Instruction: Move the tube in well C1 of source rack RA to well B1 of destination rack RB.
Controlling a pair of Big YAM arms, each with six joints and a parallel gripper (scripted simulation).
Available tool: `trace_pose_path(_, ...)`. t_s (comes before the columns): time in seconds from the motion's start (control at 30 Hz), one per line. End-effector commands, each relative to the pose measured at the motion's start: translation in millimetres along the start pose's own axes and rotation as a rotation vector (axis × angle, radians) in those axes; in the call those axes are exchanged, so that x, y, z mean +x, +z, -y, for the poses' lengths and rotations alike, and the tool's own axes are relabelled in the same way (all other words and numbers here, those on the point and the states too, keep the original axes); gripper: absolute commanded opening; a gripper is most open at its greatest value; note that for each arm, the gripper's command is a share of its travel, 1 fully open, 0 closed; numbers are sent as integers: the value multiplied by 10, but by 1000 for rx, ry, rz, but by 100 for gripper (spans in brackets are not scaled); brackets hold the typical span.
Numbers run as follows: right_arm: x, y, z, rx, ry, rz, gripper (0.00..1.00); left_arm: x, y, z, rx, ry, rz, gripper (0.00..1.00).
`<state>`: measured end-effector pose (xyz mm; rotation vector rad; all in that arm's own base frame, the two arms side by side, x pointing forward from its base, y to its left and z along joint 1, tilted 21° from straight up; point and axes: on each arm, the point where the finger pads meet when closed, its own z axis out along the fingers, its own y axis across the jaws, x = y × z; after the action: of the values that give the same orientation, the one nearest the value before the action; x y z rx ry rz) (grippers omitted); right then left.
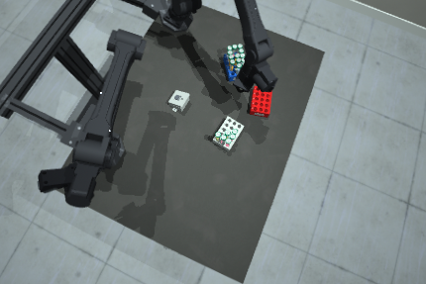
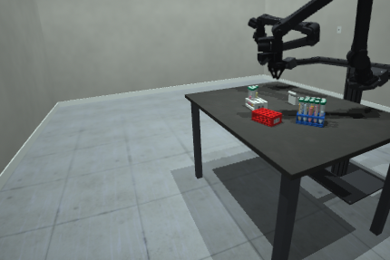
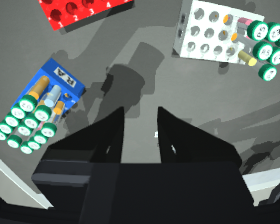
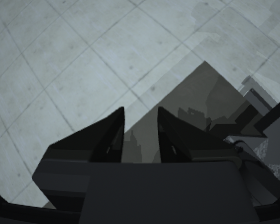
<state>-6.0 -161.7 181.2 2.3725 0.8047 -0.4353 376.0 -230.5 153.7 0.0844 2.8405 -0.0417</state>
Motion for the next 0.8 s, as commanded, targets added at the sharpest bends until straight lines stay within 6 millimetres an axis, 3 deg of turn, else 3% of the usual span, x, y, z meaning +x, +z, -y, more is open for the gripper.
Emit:
trace_pose_path(0.0,-82,-111,-87,-29,9,16,30,-78,-82,-120,-3,-140,42,30)
trace_pose_path(0.13,-82,-111,-87,-29,9,16,30,-102,-93,-253,-27,-268,74,30)
trace_pose_path(0.23,-82,-111,-87,-29,9,16,30,-79,153,-320,-65,-357,71,30)
trace_pose_path(0.33,-82,-111,-87,-29,9,16,30,-92,244,-385,-69,-381,77,30)
trace_pose_path(0.47,-82,-111,-87,-29,9,16,30,-168,192,-352,-58,-384,90,30)
trace_pose_path(0.77,-82,-111,-87,-29,9,16,30,-109,192,-339,-67,-373,75,30)
